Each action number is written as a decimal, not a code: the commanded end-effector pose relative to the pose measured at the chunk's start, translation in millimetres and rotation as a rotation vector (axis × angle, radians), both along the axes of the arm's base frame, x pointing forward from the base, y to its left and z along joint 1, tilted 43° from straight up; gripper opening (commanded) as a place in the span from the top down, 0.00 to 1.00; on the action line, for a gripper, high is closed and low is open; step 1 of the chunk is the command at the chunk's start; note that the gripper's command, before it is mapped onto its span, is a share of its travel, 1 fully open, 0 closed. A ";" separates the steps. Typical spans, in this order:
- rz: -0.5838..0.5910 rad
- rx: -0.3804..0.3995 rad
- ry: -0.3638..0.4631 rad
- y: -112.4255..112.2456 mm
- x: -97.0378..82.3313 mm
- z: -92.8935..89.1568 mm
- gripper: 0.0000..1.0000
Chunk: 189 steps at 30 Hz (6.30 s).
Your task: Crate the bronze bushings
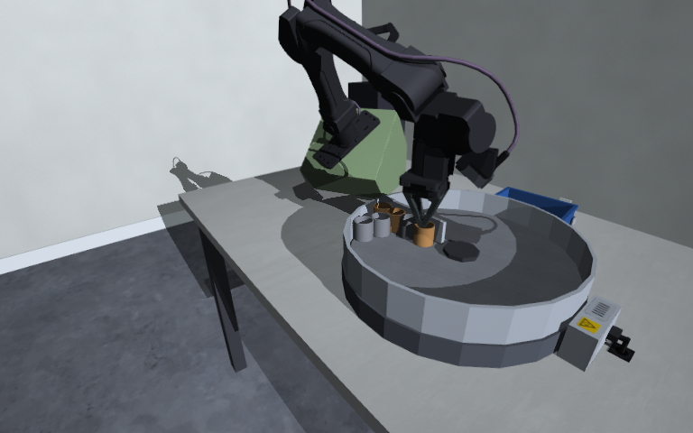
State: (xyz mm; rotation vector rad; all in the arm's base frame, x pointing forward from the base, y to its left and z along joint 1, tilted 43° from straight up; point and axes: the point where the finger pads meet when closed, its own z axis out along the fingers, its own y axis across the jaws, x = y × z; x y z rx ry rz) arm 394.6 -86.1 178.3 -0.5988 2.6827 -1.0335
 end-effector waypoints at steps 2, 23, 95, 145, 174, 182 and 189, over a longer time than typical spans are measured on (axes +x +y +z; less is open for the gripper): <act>0.023 0.008 -0.037 11.3 6.6 15.6 0.85; 0.027 0.008 -0.006 1.5 6.1 -13.3 0.85; 0.031 0.009 -0.037 -1.5 11.4 -12.1 0.85; 0.031 0.010 -0.019 -1.3 12.2 -19.3 1.00; 0.017 0.001 -0.058 22.4 -6.0 33.4 1.00; 0.017 0.004 -0.058 39.1 -16.9 53.6 1.00; 0.019 0.009 -0.052 42.5 -18.0 54.3 1.00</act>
